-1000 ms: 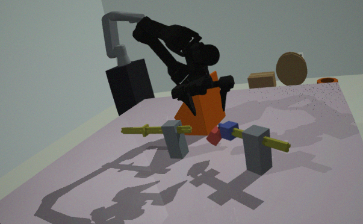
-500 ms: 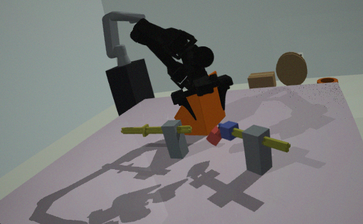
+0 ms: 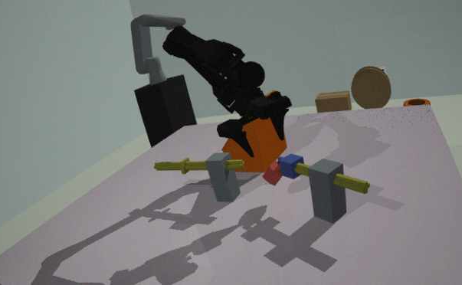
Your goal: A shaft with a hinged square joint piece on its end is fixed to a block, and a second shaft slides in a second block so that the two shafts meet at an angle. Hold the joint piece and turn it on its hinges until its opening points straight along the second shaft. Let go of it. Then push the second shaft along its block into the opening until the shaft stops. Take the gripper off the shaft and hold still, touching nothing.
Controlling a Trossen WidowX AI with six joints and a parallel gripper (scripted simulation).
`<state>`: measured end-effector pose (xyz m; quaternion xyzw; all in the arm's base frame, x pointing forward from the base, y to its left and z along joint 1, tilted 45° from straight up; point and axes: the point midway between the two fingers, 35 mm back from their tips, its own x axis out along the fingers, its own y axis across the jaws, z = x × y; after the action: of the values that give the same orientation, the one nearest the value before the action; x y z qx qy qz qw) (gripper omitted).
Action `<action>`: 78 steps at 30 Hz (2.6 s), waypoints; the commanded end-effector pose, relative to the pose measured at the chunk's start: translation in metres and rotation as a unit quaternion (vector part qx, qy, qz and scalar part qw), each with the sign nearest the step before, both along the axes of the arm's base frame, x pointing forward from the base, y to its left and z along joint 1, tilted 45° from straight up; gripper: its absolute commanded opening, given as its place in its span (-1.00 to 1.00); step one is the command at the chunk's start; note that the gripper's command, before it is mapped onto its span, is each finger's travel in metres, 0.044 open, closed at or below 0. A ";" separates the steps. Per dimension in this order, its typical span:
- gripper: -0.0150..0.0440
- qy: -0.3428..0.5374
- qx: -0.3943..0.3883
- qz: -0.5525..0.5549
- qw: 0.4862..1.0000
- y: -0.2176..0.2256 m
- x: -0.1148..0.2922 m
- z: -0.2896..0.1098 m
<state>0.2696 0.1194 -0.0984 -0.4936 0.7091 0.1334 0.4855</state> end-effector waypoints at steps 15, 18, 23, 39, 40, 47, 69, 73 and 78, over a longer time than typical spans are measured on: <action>1.00 0.120 0.049 0.195 0.972 -0.007 0.000 -0.002; 1.00 0.137 0.055 0.227 0.963 -0.007 0.000 -0.002; 1.00 0.141 0.057 0.234 0.960 -0.008 0.000 -0.002; 1.00 0.141 0.055 0.234 0.960 -0.064 -0.003 -0.059; 1.00 0.141 0.055 0.234 0.960 -0.064 -0.003 -0.059; 1.00 0.141 0.055 0.234 0.960 -0.068 -0.003 -0.067; 0.38 0.141 0.055 0.234 0.960 -0.079 -0.004 -0.085; 0.12 0.141 0.055 0.234 0.960 -0.079 -0.004 -0.085; 0.12 0.141 0.055 0.234 0.960 -0.079 -0.004 -0.085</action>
<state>0.2655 0.0409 -0.1836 -0.5925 0.6274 0.3499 0.3646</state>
